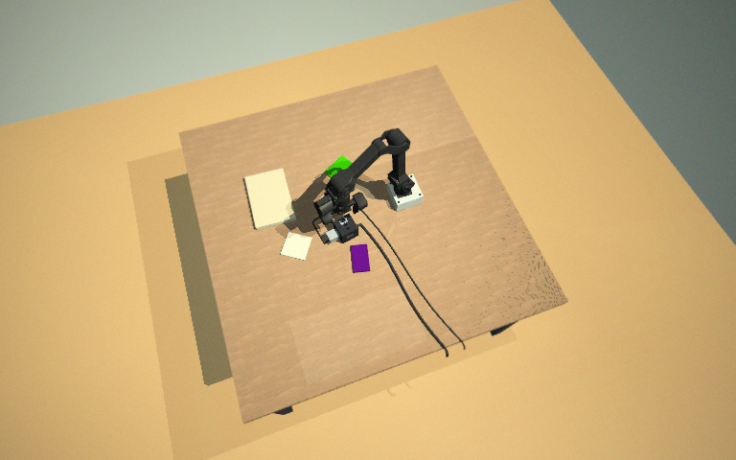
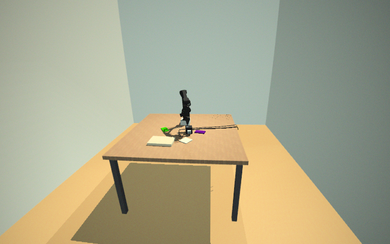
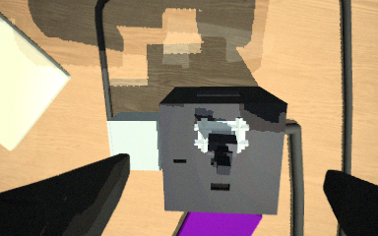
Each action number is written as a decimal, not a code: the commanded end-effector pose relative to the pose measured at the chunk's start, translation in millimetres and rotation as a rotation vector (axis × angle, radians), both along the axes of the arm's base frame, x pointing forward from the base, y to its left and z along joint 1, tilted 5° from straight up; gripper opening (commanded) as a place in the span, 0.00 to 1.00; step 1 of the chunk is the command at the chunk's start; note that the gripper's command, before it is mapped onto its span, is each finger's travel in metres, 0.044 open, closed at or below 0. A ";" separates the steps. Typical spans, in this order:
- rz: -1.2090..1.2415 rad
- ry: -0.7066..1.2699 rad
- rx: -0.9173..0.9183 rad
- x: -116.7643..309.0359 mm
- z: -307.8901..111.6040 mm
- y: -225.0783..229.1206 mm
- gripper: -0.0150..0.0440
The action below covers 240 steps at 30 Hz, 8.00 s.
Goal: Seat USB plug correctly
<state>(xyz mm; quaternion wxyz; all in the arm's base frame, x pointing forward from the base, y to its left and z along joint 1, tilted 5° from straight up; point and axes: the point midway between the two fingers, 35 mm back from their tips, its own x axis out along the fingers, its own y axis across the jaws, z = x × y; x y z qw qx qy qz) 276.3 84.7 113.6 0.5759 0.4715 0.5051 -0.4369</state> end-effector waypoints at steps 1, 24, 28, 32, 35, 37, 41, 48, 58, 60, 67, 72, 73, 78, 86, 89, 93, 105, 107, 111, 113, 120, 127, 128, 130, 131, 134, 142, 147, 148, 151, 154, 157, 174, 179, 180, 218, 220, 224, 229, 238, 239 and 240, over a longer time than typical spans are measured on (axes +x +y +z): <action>-0.002 0.002 0.005 0.5 -4.2 0.6 1.00; -0.001 0.001 0.000 0.5 -7.3 -0.2 0.29; -0.001 0.001 0.000 0.5 -7.3 -0.2 0.25; -0.001 0.001 0.000 0.5 -7.3 -0.2 0.25; -0.001 0.001 0.000 0.5 -7.3 -0.2 0.25; -0.001 0.001 0.000 0.5 -7.3 -0.2 0.25; -0.001 0.001 0.000 0.5 -7.3 -0.2 0.25; -0.002 0.001 0.000 0.3 -4.6 -0.1 0.25; -0.002 0.001 0.000 -0.4 2.1 0.0 0.25; -0.002 0.001 0.000 -0.5 3.4 0.1 0.25; -0.002 0.001 0.000 -1.0 8.1 0.2 0.25; -0.002 0.001 0.000 -1.4 11.4 0.2 0.25; -0.002 0.001 0.000 -1.4 12.0 0.3 0.25; -0.002 0.001 0.000 -1.8 15.4 0.3 0.25; -0.002 0.001 0.000 -2.4 20.7 0.5 0.25; -0.002 0.001 0.000 -2.5 22.4 0.5 0.25; 0.014 0.003 -0.002 -2.5 21.2 0.4 0.25; 0.304 0.013 -0.033 -2.5 19.9 0.4 0.25; 0.356 0.014 -0.039 -2.5 19.9 0.4 0.25; 0.459 0.017 -0.050 -2.5 19.9 0.4 0.25; 0.511 0.018 -0.055 -2.5 19.9 0.4 0.25; 0.693 0.023 -0.075 -2.5 19.9 0.4 0.25; 0.875 0.028 -0.094 -2.5 19.9 0.4 0.25; 0.901 0.029 -0.097 -2.5 19.9 0.4 0.25; 0.954 0.030 -0.102 -2.5 19.9 0.4 0.25; 0.980 0.031 -0.105 -2.5 19.9 0.4 0.25; 1.058 0.033 -0.113 -2.5 19.9 0.4 0.25; 1.266 0.039 -0.136 -2.5 19.9 0.4 0.25; 1.396 0.042 -0.149 -2.5 19.9 0.4 0.25; 1.422 0.043 -0.152 -2.5 19.9 0.4 0.25; 1.500 0.045 -0.160 -2.5 19.9 0.4 0.25; 1.578 0.047 -0.169 -2.5 19.9 0.4 0.25; 1.656 0.049 -0.177 -2.5 19.9 0.4 0.25; 2.099 0.060 -0.224 -2.5 19.9 0.4 0.25; 2.229 0.064 -0.238 -2.5 19.9 0.4 0.25; 2.255 0.064 -0.241 -2.5 19.9 0.4 0.25; 3.127 0.086 -0.332 -2.5 19.9 0.4 0.25; 3.127 0.086 -0.332 -2.5 19.9 0.4 0.25; 3.127 0.086 -0.332 -2.5 19.9 0.4 0.25; 3.121 0.086 -0.333 -2.5 19.8 0.3 0.25; 3.126 0.088 -0.334 -2.3 18.8 -0.1 0.25; 3.127 0.088 -0.334 -2.2 18.7 -0.2 0.25; 3.128 0.089 -0.334 -2.2 18.5 -0.2 0.25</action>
